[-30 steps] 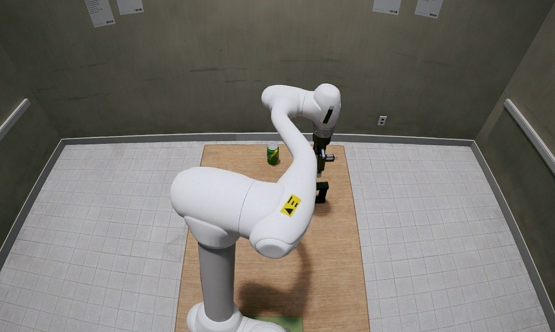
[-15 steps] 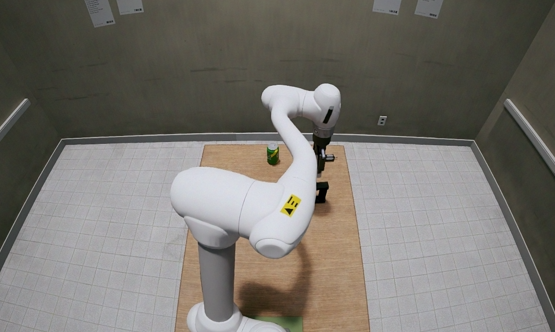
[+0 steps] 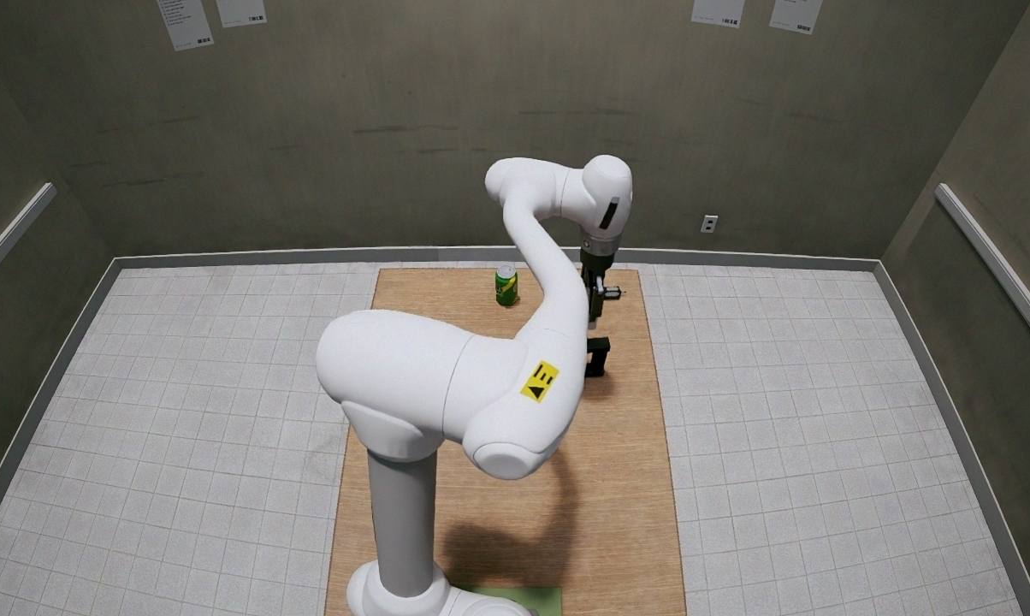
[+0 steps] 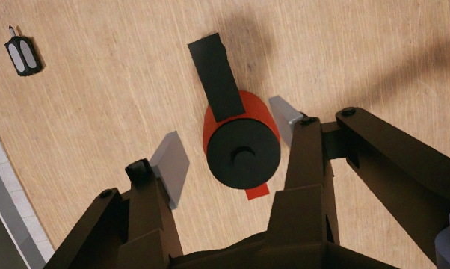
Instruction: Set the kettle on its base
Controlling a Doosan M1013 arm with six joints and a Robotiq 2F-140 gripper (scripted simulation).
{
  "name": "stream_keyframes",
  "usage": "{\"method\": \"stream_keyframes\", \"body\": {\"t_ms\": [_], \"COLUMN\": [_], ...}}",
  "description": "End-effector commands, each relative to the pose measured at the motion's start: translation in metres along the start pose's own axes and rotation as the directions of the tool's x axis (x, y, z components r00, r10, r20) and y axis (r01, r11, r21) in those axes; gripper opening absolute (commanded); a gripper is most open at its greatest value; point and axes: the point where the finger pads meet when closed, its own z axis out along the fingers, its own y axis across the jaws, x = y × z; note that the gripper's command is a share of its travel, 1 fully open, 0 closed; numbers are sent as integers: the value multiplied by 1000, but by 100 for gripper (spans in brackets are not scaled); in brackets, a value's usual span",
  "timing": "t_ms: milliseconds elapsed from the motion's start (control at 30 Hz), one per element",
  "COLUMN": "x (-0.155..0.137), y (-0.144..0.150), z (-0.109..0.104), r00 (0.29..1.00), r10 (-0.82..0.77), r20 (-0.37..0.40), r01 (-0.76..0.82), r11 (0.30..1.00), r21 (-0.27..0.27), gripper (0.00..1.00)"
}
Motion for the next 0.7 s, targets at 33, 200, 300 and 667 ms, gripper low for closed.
{"method": "stream_keyframes", "body": {"t_ms": [33, 200, 300, 667], "x": [0, 0, 0, 0], "y": [0, 0, 0, 0], "z": [-1, -1, 0, 22], "r00": [1000, 1000, 1000, 1000], "r10": [0, 0, 0, 0], "r20": [0, 0, 0, 0], "r01": [0, 0, 0, 0], "r11": [1000, 1000, 1000, 1000], "r21": [2, 2, 2, 2], "gripper": [52, 52, 52, 52]}}
